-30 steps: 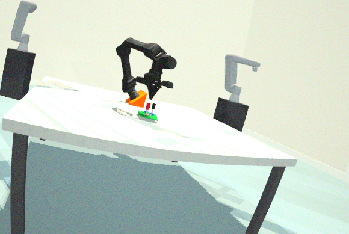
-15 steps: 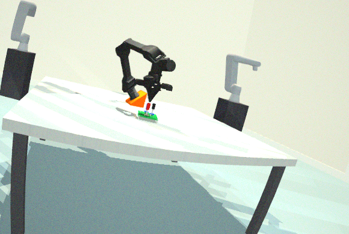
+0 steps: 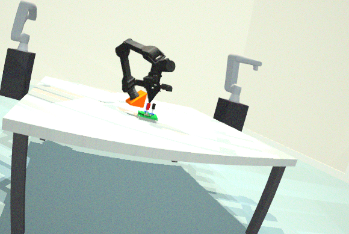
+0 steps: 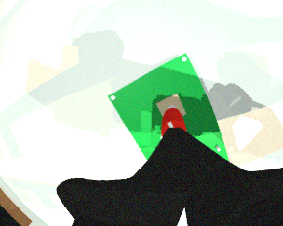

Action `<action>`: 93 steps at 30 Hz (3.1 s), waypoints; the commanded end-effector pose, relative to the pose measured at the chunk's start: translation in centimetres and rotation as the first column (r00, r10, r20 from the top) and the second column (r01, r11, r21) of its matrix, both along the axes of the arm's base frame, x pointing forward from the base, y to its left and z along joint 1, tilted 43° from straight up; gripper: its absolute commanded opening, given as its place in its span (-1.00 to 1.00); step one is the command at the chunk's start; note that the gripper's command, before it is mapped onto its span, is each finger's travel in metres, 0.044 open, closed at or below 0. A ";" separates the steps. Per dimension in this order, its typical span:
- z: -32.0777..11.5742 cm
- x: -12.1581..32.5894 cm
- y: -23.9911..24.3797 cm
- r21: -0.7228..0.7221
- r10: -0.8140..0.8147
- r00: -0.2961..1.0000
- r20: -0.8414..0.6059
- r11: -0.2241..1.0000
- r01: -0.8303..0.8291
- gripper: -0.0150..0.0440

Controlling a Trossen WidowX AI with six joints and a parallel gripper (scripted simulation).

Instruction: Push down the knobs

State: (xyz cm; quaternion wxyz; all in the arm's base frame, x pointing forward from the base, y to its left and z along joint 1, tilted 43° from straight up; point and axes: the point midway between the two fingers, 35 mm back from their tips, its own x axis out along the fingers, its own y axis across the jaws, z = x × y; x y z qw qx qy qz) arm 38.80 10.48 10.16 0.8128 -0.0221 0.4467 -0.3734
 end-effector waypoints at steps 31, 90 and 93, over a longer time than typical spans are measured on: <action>-0.5 0.1 -0.5 -0.006 0.004 1.000 -0.003 1.000 -0.004 -0.49; -1.8 0.4 -1.6 -0.006 0.004 1.000 -0.003 1.000 -0.004 -0.49; -1.8 0.4 -1.6 -0.006 0.004 1.000 -0.003 1.000 -0.004 -0.49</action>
